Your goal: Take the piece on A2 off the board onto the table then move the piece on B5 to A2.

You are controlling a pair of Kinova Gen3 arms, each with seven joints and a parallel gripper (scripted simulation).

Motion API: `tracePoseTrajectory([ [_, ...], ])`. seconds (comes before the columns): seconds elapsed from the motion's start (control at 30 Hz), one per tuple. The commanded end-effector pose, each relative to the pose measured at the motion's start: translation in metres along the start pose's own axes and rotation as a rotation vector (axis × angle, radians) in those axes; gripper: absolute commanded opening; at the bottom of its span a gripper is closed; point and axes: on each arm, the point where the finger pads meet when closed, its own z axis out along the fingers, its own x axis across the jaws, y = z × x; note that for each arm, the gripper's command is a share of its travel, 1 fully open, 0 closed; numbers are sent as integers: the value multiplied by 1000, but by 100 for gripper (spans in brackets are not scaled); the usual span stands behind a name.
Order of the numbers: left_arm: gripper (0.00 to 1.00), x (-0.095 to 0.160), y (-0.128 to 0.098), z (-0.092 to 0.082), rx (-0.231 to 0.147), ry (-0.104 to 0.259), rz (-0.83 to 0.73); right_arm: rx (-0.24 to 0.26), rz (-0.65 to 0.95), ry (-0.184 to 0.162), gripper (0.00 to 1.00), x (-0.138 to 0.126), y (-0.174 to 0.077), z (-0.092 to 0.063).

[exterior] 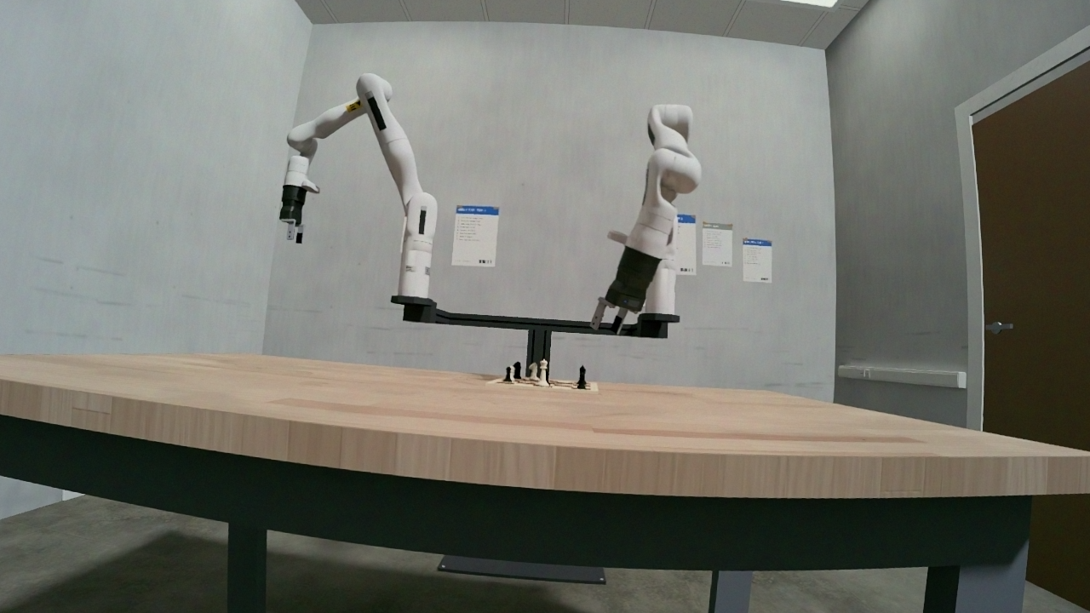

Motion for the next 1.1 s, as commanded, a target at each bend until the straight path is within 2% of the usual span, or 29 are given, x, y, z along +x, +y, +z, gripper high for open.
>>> tracePoseTrajectory([
  [0.0, 100, -31, -14, 9, -73, 66, 137, -2, 0, 0, 100, 0, 0, -1],
  [0.07, 100, -31, -14, 9, -73, 66, 137, -2, 0, 0, 100, 0, 0, -1],
  [0.17, 100, -62, -31, 16, -142, 111, 268, -2, 0, 0, 100, 0, 0, -1],
  [0.23, 100, -66, -33, 17, -150, 116, 283, -2, 0, 0, 100, 0, 0, -1],
  [0.33, 100, -97, -54, 24, -216, 152, 408, -2, 0, 0, 100, 0, 0, -1],
  [0.57, 100, -144, -92, 32, -313, 192, 590, -2, 0, 0, 100, 0, 0, -1],
  [0.63, 100, -144, -92, 32, -313, 192, 590, -2, 0, 0, 100, 0, 0, -1],
  [0.8, 100, -160, -107, 35, -346, 202, 650, -2, 0, 0, 100, 0, 0, -1],
  [1.07, 100, -162, -109, 35, -351, 204, 660, -2, 0, 0, 100, 0, 0, -1],
])
